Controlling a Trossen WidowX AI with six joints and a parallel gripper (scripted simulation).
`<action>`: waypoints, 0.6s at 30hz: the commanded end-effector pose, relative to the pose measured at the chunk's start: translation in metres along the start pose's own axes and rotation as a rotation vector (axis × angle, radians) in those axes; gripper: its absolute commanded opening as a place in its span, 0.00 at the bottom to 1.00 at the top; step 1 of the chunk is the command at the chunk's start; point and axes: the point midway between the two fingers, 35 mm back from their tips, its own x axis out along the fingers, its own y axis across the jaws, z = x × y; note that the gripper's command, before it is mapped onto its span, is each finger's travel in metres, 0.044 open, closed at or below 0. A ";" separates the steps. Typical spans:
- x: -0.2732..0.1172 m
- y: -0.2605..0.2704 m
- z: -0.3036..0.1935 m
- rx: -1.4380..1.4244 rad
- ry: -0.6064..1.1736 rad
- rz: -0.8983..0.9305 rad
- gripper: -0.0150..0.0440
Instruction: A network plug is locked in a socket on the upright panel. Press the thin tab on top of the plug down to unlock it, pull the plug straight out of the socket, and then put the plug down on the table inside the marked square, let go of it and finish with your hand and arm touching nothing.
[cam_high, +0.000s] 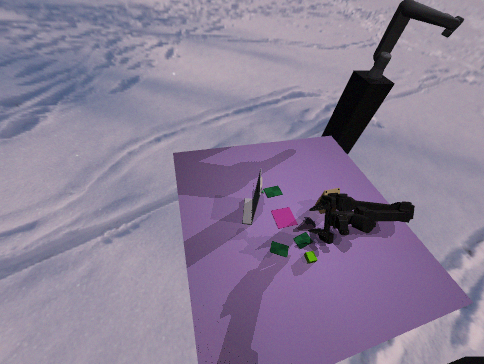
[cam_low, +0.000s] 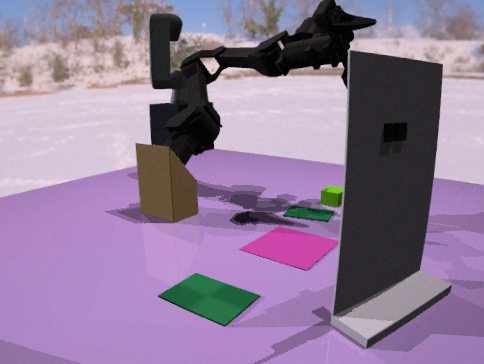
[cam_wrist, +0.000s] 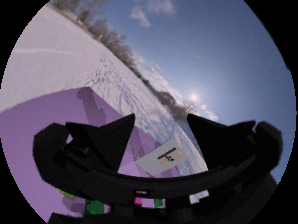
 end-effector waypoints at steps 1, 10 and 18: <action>0.001 0.000 -0.001 -0.004 0.003 -0.002 0.89; 0.018 -0.014 -0.078 -0.220 0.152 -0.073 0.52; 0.015 -0.027 -0.150 -0.437 0.309 -0.112 0.52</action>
